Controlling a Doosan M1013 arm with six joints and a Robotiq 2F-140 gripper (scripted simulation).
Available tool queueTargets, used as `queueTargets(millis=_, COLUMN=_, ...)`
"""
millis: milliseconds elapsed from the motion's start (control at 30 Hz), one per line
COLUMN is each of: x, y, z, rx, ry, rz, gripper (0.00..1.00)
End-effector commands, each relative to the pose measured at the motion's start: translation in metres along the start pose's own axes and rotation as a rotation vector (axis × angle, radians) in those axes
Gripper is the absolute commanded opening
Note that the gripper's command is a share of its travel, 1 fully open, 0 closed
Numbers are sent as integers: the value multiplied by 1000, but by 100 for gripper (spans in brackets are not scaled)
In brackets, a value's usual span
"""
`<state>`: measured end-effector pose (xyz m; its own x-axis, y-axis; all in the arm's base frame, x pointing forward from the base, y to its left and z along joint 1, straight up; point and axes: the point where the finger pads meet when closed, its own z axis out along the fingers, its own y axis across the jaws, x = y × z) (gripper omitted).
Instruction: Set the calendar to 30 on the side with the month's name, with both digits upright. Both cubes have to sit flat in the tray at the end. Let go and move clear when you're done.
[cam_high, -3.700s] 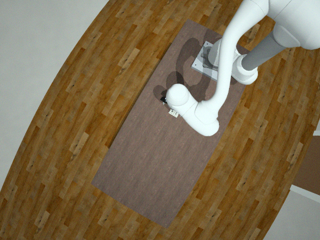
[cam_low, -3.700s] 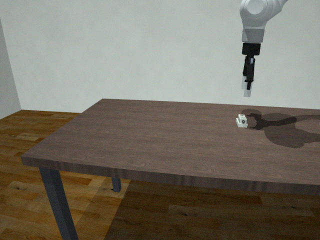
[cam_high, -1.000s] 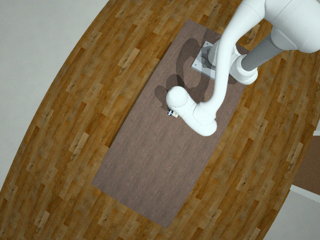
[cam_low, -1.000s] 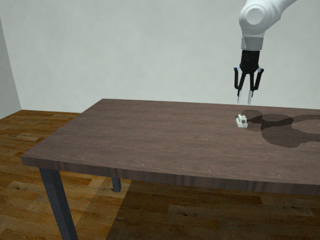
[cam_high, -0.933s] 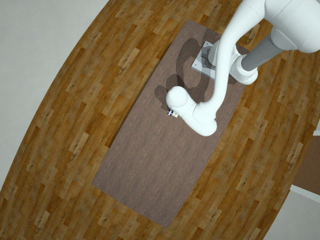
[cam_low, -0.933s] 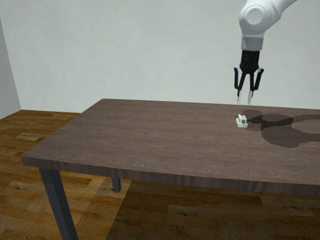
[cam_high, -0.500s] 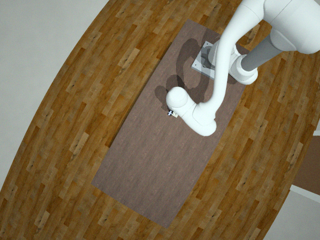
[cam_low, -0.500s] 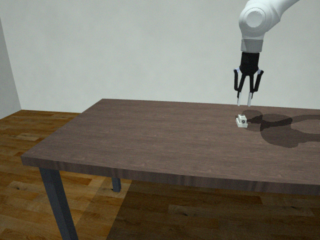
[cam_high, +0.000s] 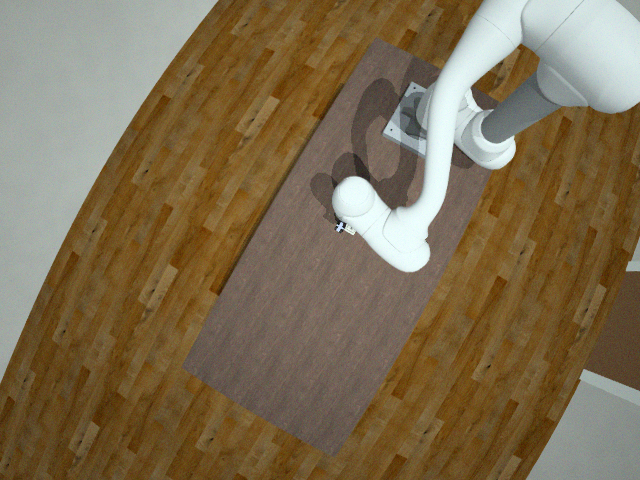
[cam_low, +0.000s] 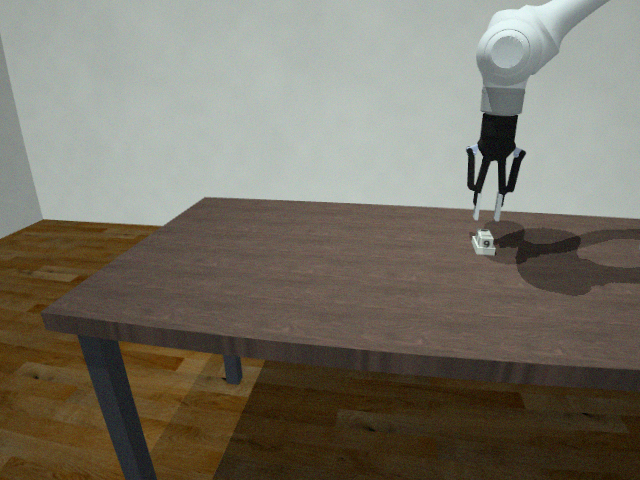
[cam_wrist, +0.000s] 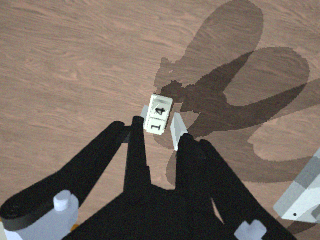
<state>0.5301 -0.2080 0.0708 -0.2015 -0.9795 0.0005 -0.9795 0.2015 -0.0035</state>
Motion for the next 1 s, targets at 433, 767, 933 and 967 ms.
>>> queueTargets(millis=433, x=0, y=0, z=18, rx=0, ry=0, rz=0, gripper=35)
queueTargets(millis=767, x=0, y=0, z=22, rx=0, ry=0, rz=0, gripper=35)
queueTargets(millis=933, x=0, y=0, z=22, rx=0, ry=0, rz=0, gripper=35)
queueTargets(millis=967, x=0, y=0, z=22, rx=0, ry=0, rz=0, gripper=35)
